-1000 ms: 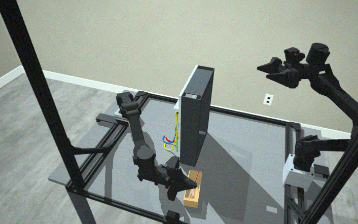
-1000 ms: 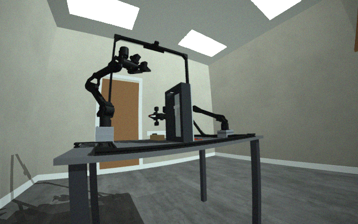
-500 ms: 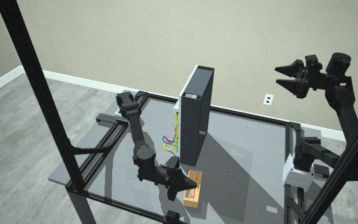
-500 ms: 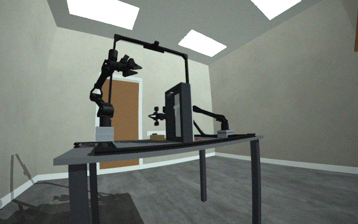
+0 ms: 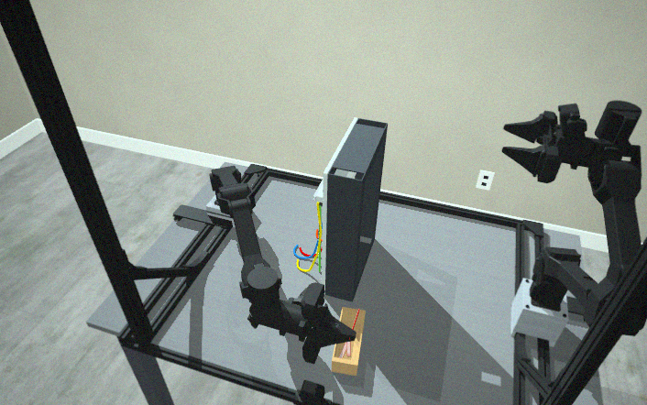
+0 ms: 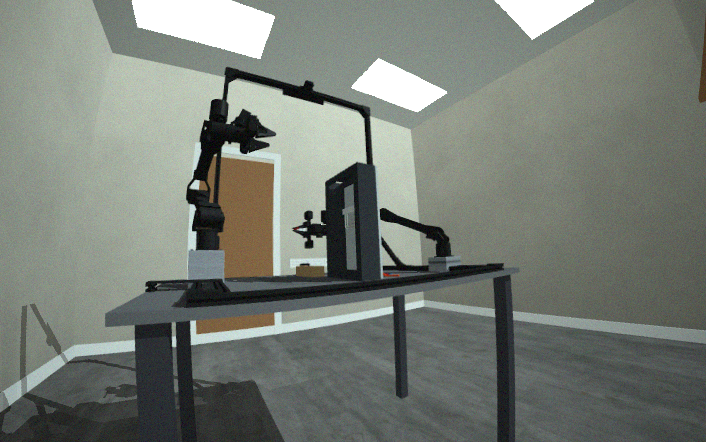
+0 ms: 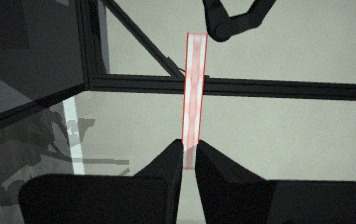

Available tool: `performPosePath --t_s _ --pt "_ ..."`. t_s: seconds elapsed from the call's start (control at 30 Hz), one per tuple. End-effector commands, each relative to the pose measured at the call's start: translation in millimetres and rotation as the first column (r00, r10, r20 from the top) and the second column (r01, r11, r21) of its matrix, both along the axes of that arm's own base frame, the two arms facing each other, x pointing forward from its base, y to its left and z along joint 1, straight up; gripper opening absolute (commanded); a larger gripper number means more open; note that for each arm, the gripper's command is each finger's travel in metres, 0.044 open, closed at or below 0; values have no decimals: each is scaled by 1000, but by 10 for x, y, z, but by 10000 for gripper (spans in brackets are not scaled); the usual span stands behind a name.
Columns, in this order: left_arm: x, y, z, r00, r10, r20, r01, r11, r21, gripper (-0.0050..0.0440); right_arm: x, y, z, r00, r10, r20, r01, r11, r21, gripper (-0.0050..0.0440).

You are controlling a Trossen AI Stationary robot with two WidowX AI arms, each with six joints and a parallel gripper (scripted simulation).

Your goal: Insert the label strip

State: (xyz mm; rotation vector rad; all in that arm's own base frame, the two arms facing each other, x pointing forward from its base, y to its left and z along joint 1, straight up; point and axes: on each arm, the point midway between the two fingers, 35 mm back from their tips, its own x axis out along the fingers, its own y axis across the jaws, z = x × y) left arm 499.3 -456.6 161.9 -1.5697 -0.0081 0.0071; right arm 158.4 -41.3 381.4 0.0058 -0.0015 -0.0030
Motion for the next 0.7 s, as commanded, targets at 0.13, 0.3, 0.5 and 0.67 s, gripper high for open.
performPosePath --t_s 0.13,0.3,0.5,0.67 --pt "-83 71 319 1000 1 22 -1 999 -32 -50 -10 18 22 1000 3 -1 -3 1000 -12 440" --pt "-144 143 403 1000 0 22 0 1000 -31 -50 -10 18 22 1000 3 -1 -3 1000 -12 440" --pt "-199 209 470 1000 0 22 1 1000 -31 -50 -10 18 22 1000 3 -1 -3 1000 -12 440" --pt "-275 298 547 1000 -1 21 2 1000 -30 -50 -10 18 22 1000 3 -1 -3 1000 -12 440"
